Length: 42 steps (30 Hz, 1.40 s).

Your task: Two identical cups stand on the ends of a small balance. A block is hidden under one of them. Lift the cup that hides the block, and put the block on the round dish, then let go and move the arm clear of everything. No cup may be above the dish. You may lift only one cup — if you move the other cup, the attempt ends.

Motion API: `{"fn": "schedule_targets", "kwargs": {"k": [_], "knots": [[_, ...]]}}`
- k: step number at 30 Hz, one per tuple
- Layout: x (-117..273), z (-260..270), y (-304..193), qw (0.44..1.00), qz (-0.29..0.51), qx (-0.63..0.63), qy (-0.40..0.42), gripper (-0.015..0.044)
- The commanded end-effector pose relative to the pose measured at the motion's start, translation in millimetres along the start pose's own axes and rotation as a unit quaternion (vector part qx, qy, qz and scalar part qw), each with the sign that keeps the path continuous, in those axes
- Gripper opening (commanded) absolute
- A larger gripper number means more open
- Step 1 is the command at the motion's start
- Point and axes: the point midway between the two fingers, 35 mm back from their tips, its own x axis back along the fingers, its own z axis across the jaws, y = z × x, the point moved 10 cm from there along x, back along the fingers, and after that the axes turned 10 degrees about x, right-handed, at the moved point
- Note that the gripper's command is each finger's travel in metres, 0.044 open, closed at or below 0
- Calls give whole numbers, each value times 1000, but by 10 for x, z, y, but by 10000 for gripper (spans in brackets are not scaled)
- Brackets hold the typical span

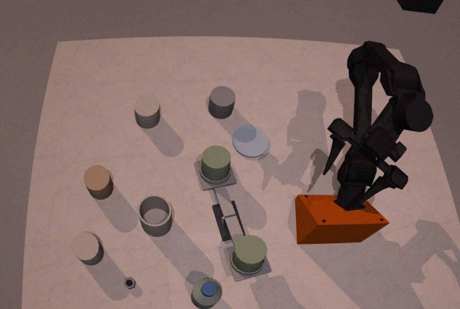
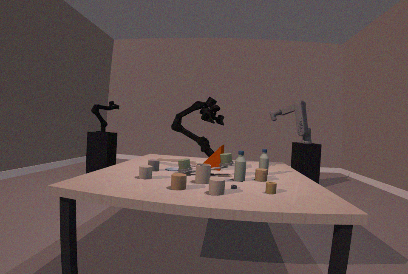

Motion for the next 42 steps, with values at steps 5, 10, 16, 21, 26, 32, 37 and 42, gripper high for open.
{"fn": "schedule_targets", "kwargs": {"k": [5,10,16,21,26,32,37,42], "knots": [[-266,-170,-138,992,59,-88,-65,440],[-423,-283,-251,979,96,-144,-110,440],[-592,-406,-411,955,137,-205,-165,440],[-653,-451,-482,943,152,-228,-187,440],[-669,-497,-467,938,158,-246,-188,440],[-745,-703,-421,909,184,-321,-194,440],[-831,-904,-398,872,206,-393,-207,440],[-929,-1113,-400,828,226,-462,-221,440]]}}
